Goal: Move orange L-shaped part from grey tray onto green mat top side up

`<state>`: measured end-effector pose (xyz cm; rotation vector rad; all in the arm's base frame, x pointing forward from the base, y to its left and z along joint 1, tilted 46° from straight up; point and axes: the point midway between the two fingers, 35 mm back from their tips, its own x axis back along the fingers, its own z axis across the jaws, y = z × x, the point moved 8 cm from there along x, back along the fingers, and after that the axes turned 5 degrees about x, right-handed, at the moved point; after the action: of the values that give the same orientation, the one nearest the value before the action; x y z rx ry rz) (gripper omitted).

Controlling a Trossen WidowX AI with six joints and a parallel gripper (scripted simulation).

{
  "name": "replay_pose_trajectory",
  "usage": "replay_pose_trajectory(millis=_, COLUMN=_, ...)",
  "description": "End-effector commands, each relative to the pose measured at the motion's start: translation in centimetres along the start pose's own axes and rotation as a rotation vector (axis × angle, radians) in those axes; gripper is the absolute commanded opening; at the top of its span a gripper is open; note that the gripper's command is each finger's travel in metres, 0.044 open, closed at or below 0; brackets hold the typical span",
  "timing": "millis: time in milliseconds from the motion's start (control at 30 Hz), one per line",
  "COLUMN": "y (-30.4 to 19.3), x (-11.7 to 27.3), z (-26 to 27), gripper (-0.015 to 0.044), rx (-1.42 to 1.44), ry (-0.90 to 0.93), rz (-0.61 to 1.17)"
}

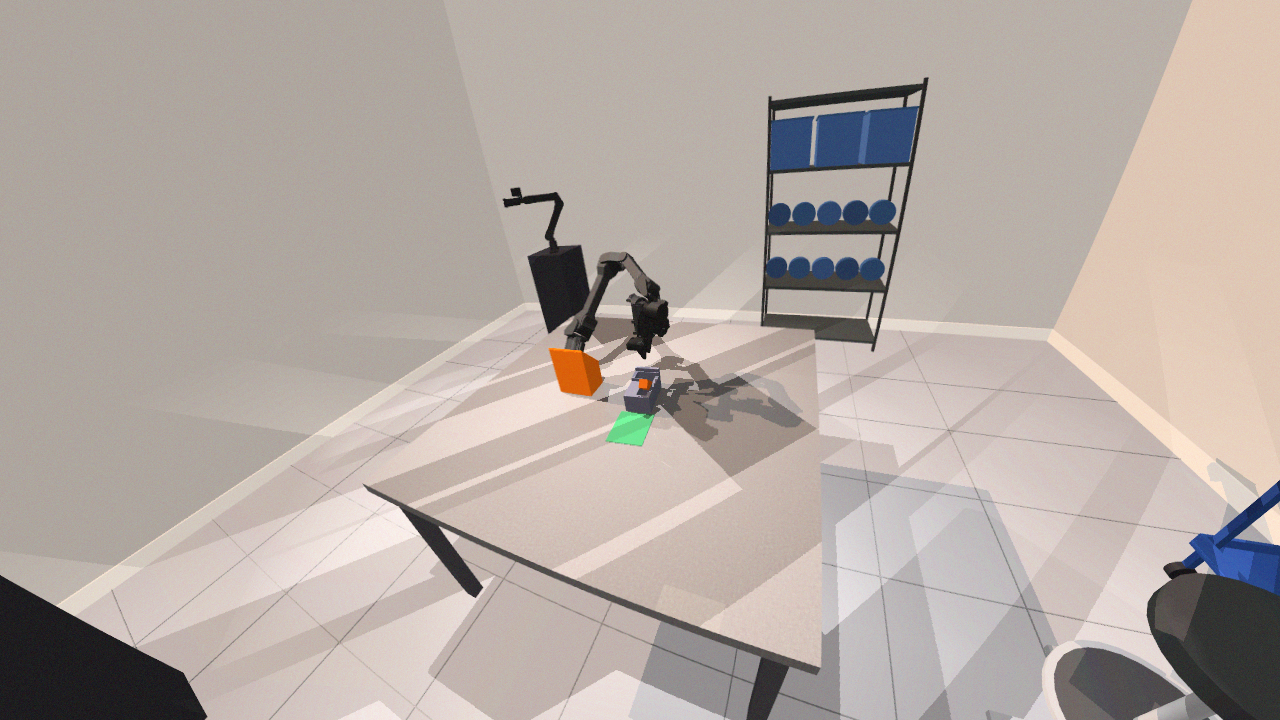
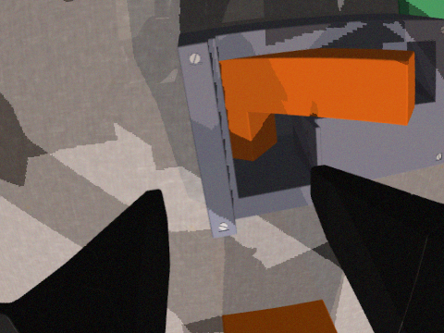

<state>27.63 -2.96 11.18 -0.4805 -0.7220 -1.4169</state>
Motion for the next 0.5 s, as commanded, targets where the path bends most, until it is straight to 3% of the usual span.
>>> replay_pose_trajectory(millis=0, y=0.2, x=0.0, z=-0.7, gripper=0.0280, rx=-0.143, ry=-0.002, rz=0.001)
replay_pose_trajectory(millis=467, y=0.6, x=0.4, z=-7.4, gripper=0.0280, rx=-1.516, ry=-0.011, rz=0.004)
